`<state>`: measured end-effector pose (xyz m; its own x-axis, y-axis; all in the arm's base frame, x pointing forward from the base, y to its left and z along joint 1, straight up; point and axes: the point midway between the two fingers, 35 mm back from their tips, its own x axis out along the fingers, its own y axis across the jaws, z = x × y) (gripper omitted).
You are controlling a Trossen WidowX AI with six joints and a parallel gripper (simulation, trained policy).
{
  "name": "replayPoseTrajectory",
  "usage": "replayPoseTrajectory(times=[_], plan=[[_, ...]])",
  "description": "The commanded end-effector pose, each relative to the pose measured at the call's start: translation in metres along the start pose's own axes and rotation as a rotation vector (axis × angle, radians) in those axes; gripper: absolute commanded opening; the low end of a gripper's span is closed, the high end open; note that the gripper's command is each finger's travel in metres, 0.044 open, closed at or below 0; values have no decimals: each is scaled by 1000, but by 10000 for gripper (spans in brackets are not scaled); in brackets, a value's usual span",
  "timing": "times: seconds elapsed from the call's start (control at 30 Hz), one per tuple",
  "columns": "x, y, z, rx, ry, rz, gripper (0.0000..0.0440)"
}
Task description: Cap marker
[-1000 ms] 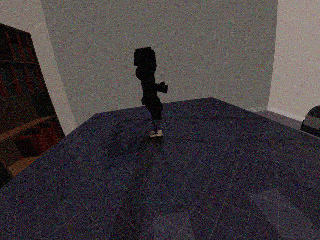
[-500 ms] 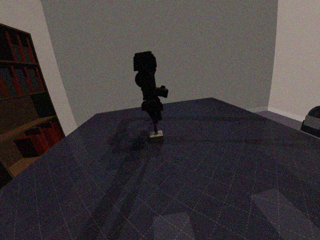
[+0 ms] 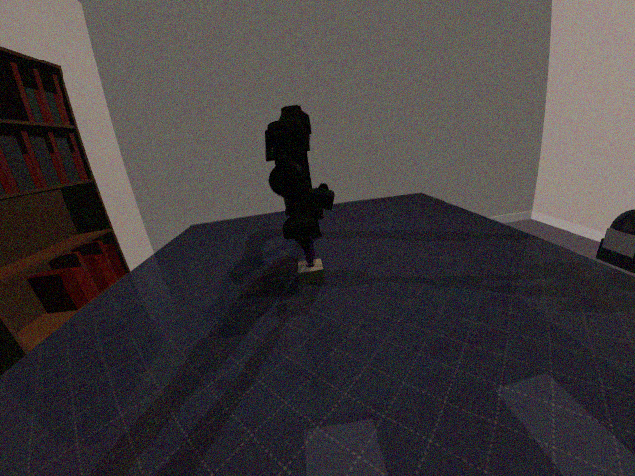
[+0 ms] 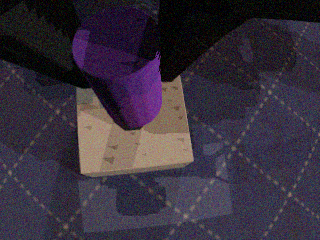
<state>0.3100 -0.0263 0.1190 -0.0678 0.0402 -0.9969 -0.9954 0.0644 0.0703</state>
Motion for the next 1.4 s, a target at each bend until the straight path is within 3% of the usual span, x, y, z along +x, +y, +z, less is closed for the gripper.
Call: replayPoseTrajectory(times=[0.0,1.03,1.07,1.37], plan=[[14,6,1,-12,-10,40,1],[28,6,0,-43,-2,47,39],[28,6,0,-43,-1,48,65],[33,9,-1,-57,-1,61,82]])
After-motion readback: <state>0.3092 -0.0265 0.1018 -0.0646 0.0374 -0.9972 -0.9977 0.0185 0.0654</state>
